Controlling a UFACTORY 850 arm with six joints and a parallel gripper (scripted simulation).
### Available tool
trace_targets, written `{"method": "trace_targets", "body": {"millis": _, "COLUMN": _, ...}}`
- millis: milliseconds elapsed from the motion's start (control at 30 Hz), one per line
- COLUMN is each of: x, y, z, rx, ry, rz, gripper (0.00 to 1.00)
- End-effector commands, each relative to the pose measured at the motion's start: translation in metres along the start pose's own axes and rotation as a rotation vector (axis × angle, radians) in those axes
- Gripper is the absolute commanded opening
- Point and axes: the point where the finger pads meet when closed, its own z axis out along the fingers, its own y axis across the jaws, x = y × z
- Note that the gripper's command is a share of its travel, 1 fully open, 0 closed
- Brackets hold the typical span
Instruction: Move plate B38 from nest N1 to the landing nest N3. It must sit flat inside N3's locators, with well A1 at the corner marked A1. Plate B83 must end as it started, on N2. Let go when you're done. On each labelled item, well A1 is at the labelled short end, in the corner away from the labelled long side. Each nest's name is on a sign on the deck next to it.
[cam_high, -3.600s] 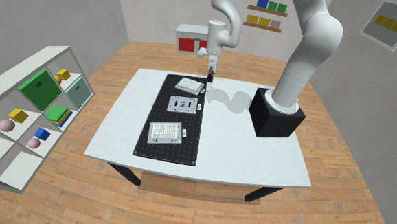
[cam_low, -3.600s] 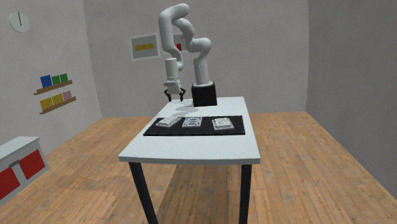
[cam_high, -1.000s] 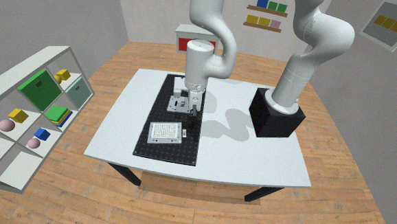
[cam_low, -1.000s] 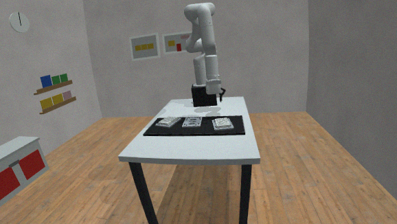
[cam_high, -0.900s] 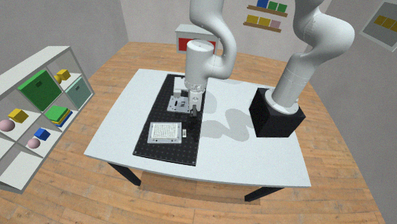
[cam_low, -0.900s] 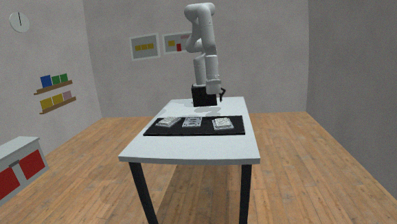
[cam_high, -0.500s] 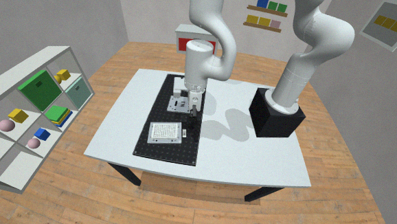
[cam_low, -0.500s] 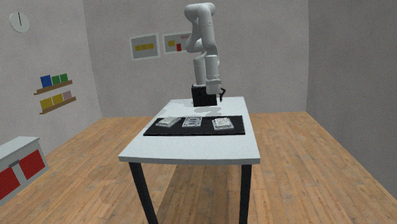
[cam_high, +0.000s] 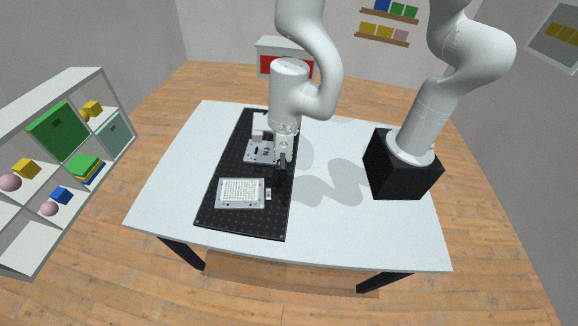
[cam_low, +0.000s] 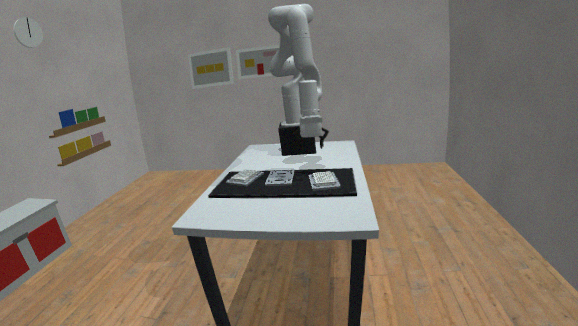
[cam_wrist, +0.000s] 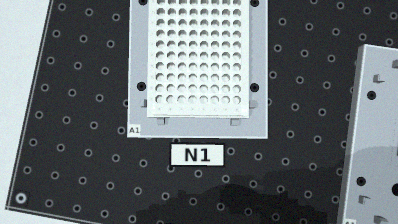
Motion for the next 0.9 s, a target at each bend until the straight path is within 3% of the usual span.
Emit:
{"method": "trace_targets", "body": {"millis": 0, "x": 0.001, "y": 0.000, "z": -0.001, "rx": 0.008, "ry": -0.025, "rz": -0.001, "gripper": 1.00}}
{"method": "trace_targets", "body": {"millis": 867, "x": 0.108, "y": -0.027, "z": 0.002, "rx": 0.008, "ry": -0.025, "rz": -0.001, "gripper": 1.00}}
